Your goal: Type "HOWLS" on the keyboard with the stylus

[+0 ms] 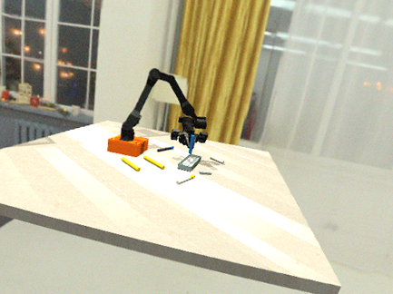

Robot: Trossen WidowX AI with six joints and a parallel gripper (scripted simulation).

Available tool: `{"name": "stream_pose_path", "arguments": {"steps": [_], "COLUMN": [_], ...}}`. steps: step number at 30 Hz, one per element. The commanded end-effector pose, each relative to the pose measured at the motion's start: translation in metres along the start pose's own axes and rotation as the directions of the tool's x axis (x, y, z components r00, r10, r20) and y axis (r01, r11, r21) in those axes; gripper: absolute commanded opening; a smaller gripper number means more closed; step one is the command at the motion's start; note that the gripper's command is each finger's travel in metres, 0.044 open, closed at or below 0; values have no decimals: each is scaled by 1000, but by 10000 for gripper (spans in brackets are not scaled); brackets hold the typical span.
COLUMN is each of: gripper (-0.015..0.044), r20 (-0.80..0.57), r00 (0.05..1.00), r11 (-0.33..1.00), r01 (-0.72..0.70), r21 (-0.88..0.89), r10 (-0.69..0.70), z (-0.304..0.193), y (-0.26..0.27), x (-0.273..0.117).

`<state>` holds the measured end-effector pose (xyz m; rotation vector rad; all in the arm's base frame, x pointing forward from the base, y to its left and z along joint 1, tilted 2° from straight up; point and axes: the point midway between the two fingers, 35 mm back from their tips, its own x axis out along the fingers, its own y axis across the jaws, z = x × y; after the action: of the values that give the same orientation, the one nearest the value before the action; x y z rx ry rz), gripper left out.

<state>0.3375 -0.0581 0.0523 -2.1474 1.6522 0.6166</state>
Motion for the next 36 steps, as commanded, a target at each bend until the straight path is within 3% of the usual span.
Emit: {"name": "stream_pose_path", "arguments": {"steps": [1,8,19,22,36], "gripper": [0,0,0,79,81], "r20": [-6,-18,-18,-18,-18], "r00": [1000,1000,1000,1000,1000], "r11": [1000,1000,1000,1000,1000], "r01": [-1,0,0,0,0], "r21": [0,-2,-2,-2,-2], "r10": [1,0,0,0,0], "z": [8,19,36,38,44], "y": [-2,-1,0,0,0], "x": [-16,-43,-33,-32,-28]}}
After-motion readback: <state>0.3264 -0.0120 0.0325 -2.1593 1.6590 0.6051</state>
